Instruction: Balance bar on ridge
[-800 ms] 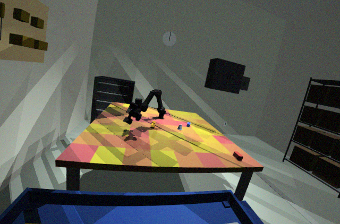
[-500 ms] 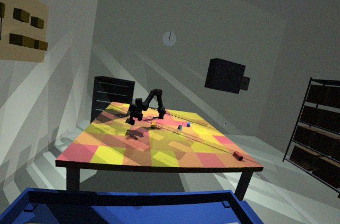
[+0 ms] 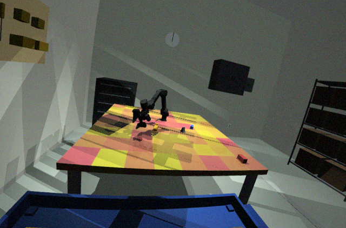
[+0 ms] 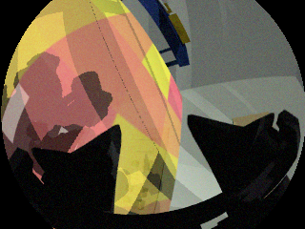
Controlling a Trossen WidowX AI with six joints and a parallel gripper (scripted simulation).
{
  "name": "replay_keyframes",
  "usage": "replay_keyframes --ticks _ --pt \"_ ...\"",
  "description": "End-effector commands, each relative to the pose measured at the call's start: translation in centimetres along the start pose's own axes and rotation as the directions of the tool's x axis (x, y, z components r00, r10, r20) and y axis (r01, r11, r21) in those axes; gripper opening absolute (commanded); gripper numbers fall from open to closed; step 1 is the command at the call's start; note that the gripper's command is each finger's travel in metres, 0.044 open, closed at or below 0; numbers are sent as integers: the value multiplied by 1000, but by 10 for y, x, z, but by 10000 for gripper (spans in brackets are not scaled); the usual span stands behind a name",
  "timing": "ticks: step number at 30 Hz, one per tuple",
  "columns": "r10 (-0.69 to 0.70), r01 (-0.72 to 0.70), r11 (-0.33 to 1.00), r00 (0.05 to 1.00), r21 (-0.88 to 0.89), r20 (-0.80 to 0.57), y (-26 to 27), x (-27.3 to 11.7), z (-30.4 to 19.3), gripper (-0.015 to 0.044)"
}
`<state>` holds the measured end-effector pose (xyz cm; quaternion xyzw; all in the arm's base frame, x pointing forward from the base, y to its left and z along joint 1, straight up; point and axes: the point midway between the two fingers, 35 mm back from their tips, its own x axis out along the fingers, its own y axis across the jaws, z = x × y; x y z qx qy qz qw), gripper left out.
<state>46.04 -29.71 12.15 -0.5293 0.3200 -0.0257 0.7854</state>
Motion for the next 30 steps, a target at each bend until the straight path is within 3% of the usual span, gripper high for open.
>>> replay_keyframes --ticks 1,16,30 --pt "83 -81 991 996 103 -17 12 -8 7 315" --pt "398 -324 829 914 455 -74 63 -55 29 315" --pt "650 -374 586 746 719 -142 104 -121 43 315"
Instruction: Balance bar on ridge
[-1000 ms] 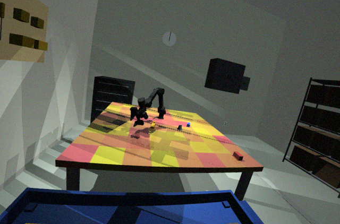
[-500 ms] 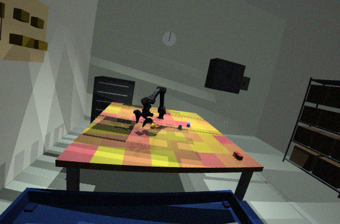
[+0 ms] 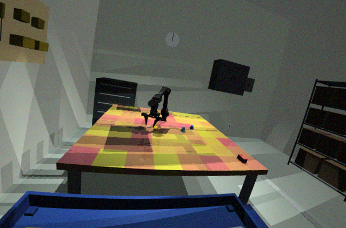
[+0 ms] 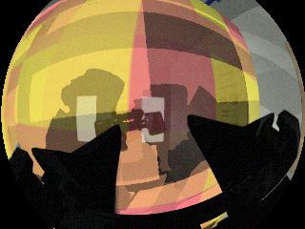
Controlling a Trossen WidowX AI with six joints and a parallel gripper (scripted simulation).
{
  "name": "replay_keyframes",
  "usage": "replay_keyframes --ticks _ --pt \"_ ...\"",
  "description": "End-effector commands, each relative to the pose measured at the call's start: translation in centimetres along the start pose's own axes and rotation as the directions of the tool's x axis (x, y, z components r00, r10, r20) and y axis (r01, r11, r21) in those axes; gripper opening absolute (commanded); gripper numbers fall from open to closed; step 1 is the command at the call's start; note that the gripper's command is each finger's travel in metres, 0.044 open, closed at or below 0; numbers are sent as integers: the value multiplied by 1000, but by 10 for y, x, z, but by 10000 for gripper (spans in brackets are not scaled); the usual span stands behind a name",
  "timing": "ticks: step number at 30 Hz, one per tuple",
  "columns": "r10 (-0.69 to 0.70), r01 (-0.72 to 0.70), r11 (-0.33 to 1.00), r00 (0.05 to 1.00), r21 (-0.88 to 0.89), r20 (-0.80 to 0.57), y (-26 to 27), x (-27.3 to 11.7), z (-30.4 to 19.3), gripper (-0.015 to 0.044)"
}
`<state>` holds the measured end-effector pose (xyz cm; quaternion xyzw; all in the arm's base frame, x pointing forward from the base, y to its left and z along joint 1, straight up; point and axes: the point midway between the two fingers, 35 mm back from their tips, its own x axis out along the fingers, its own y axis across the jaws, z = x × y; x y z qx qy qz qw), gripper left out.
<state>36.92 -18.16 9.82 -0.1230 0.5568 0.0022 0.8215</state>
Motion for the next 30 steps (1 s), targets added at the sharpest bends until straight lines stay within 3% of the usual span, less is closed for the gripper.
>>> replay_keyframes --ticks 1,16,30 --pt "44 -37 995 996 87 -75 17 -12 -12 315" --pt "187 -60 931 925 360 -331 71 -59 -59 315" --pt "188 -60 931 925 360 -331 80 -18 -74 315"
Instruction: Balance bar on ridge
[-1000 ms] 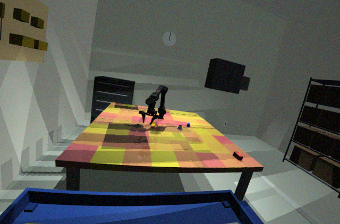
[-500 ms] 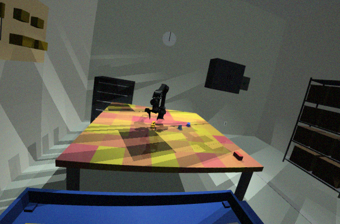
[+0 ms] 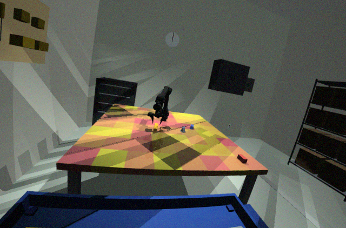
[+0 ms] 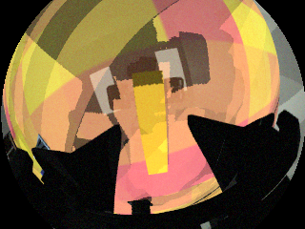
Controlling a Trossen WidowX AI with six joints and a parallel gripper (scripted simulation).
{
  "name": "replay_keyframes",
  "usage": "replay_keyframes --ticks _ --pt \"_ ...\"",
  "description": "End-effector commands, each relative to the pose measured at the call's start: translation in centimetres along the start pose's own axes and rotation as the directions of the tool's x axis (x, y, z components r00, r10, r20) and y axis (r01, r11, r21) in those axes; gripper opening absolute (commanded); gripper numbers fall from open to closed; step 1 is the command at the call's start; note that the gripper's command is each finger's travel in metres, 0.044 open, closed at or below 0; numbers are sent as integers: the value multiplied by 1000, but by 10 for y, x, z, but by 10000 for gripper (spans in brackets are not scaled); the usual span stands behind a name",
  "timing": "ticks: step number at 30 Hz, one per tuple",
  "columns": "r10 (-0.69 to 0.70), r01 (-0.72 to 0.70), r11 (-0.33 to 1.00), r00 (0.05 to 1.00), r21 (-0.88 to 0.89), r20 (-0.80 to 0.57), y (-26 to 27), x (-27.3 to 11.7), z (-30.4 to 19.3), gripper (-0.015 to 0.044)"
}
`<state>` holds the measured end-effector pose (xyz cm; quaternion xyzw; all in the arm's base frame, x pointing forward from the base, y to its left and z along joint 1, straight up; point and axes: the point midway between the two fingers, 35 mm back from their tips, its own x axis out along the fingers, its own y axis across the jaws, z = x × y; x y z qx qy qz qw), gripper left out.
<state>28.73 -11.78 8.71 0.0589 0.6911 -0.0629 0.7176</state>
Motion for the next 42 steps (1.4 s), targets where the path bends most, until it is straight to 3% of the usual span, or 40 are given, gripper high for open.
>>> replay_keyframes --ticks 1,38,42 --pt "-3 3 1000 1000 4 -14 0 14 -4 315" --pt "-3 3 1000 1000 4 -14 0 40 -4 315" --pt "2 -2 1000 1000 1 -11 1 39 -3 210"
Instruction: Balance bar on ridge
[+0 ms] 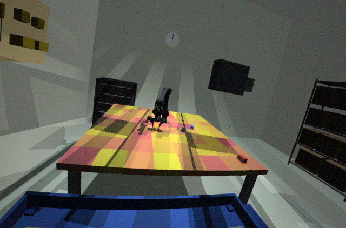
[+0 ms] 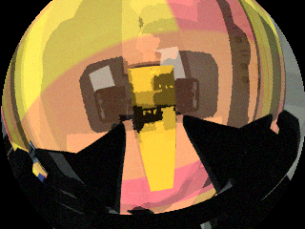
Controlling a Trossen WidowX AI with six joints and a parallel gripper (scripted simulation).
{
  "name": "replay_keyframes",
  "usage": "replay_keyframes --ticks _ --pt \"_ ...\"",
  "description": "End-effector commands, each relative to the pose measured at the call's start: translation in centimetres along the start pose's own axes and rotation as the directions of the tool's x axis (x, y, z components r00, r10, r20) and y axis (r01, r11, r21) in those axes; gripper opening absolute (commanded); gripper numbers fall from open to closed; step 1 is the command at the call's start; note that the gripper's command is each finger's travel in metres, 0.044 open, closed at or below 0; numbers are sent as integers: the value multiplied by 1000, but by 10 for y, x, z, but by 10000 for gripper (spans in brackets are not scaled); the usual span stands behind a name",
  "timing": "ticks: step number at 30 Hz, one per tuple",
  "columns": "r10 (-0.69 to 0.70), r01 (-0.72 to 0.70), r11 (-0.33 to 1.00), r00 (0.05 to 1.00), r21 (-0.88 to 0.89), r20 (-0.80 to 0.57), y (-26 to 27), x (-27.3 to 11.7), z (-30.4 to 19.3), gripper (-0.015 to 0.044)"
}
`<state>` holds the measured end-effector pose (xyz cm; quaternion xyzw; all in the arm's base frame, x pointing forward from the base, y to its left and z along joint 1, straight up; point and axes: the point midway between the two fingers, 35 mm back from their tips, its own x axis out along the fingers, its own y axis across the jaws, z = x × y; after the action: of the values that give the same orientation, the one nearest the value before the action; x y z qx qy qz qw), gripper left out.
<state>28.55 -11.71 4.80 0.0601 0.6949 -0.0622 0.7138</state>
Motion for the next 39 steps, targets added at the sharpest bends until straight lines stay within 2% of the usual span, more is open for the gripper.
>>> replay_keyframes --ticks 1,3,9,13,39 --pt "1 -1 1000 1000 0 0 0 0 0 184" --pt "1 -1 1000 1000 0 0 0 0 0 131" --pt "1 -1 1000 1000 0 0 0 0 0 91" --pt "0 0 1000 1000 0 0 0 -6 1 0" --pt "-3 3 1000 1000 2 -2 -1 -73 3 0"
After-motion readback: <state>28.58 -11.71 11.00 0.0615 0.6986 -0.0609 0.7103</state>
